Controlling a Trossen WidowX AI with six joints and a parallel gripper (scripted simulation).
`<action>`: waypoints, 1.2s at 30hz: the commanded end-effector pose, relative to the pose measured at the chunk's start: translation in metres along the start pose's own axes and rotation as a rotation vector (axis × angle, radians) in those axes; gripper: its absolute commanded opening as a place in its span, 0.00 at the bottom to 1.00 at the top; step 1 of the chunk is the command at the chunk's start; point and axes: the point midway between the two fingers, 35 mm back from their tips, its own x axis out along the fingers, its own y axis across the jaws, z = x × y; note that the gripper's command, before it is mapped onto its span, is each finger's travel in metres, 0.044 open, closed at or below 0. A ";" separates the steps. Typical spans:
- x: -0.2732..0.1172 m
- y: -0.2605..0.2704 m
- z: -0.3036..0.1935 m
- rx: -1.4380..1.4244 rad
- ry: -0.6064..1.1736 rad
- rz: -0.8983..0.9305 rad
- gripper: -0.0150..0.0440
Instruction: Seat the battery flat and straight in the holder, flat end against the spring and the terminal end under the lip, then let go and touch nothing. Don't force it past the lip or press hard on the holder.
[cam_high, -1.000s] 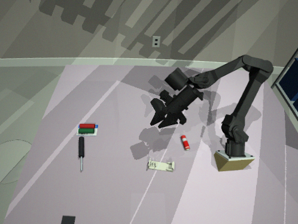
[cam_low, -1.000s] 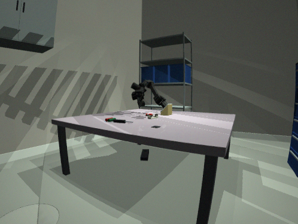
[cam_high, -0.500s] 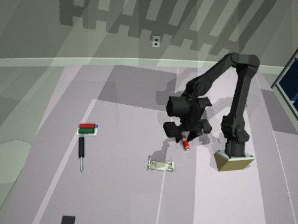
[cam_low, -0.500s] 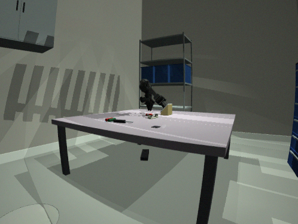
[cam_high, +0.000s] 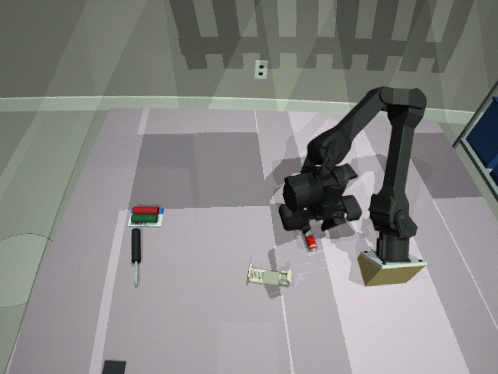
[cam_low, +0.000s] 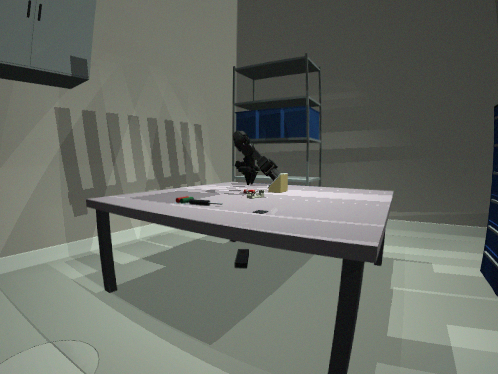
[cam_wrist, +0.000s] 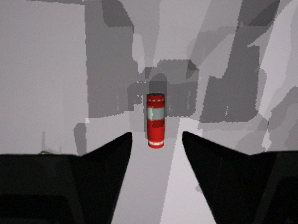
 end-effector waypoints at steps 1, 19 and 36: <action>0.006 0.000 0.000 -0.006 -0.008 -0.004 0.65; 0.034 0.000 0.001 -0.006 -0.008 -0.003 0.65; 0.047 -0.001 0.002 -0.006 -0.013 -0.004 0.44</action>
